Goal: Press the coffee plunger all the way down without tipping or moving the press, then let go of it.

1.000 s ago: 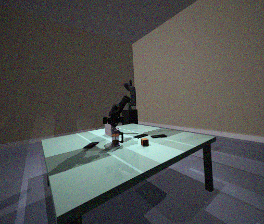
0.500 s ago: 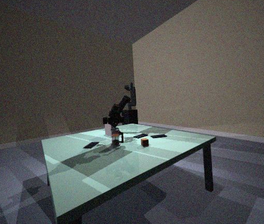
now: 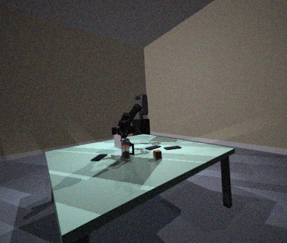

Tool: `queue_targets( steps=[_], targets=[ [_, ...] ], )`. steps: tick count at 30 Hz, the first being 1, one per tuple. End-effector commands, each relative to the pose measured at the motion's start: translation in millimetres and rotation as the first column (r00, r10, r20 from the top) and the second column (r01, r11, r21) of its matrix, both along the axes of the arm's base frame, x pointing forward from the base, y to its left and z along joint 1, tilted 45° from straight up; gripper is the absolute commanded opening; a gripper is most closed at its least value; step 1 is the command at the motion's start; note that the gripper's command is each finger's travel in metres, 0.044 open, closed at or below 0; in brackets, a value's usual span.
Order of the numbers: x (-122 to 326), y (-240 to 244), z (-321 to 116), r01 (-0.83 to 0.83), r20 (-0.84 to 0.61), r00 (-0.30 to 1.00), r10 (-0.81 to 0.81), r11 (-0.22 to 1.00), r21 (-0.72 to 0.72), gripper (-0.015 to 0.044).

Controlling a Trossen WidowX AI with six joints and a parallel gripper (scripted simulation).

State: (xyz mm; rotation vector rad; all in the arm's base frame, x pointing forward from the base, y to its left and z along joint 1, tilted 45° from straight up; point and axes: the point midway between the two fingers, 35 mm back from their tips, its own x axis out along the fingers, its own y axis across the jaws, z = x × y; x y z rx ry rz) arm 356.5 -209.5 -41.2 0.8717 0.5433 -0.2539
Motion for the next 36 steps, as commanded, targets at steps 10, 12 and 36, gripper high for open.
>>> queue_targets(
  steps=[10,12,36],
  targets=[
    [0,0,0,0.000,0.000,1.000,0.000,1.000,0.000,0.0226],
    [0,0,0,0.000,0.000,1.000,0.000,1.000,0.000,0.0278],
    [-44,-36,64,-0.005,-0.013,1.000,0.005,1.000,0.009,0.0440]
  ],
)
